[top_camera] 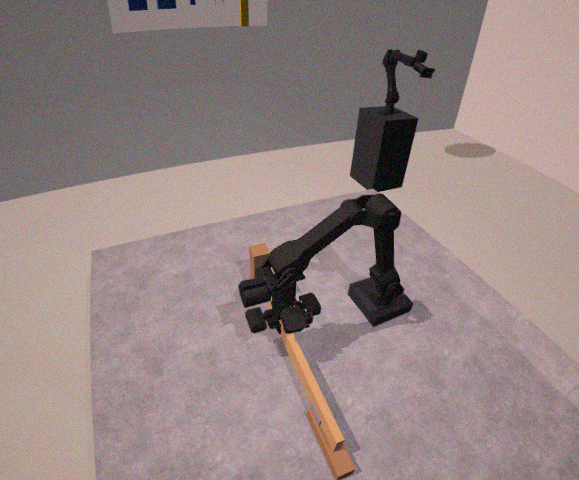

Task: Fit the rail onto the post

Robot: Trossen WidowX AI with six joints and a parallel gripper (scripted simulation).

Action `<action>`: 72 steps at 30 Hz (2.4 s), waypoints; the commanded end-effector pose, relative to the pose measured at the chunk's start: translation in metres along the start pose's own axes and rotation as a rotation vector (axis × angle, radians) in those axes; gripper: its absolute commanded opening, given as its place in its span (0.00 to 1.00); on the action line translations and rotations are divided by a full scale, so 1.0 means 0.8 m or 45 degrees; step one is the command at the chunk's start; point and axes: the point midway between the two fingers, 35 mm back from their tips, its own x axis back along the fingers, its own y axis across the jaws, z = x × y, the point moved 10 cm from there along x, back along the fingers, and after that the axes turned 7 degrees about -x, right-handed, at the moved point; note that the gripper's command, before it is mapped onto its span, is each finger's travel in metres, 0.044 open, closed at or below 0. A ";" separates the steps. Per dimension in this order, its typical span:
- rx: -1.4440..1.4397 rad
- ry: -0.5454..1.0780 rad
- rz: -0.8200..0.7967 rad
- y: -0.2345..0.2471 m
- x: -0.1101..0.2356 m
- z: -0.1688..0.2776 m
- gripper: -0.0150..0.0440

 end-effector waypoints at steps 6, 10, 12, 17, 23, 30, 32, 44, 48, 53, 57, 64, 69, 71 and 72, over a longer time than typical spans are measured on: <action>-0.001 -0.003 0.015 0.001 0.003 0.000 0.25; -0.001 -0.003 0.015 0.001 0.002 0.000 0.25; -0.001 -0.003 0.015 0.001 0.002 0.000 0.25; -0.001 -0.003 0.015 0.001 0.003 0.000 0.25; -0.001 -0.003 0.015 0.001 0.003 0.000 0.25; -0.001 -0.003 0.015 0.001 0.002 0.003 0.25; -0.001 -0.003 0.015 0.001 0.002 0.003 0.25; -0.001 -0.003 0.015 0.001 0.002 0.008 0.25; -0.001 -0.002 0.015 0.001 0.002 0.010 0.25; -0.001 -0.002 0.015 0.000 0.003 0.012 0.25; -0.001 -0.002 0.015 0.000 0.004 0.013 0.25; -0.001 -0.002 0.015 -0.001 0.005 0.015 0.25; -0.001 -0.002 0.016 -0.001 0.005 0.017 0.25; -0.001 -0.002 0.016 -0.001 0.005 0.018 0.25; -0.001 -0.001 0.016 -0.002 0.006 0.018 0.25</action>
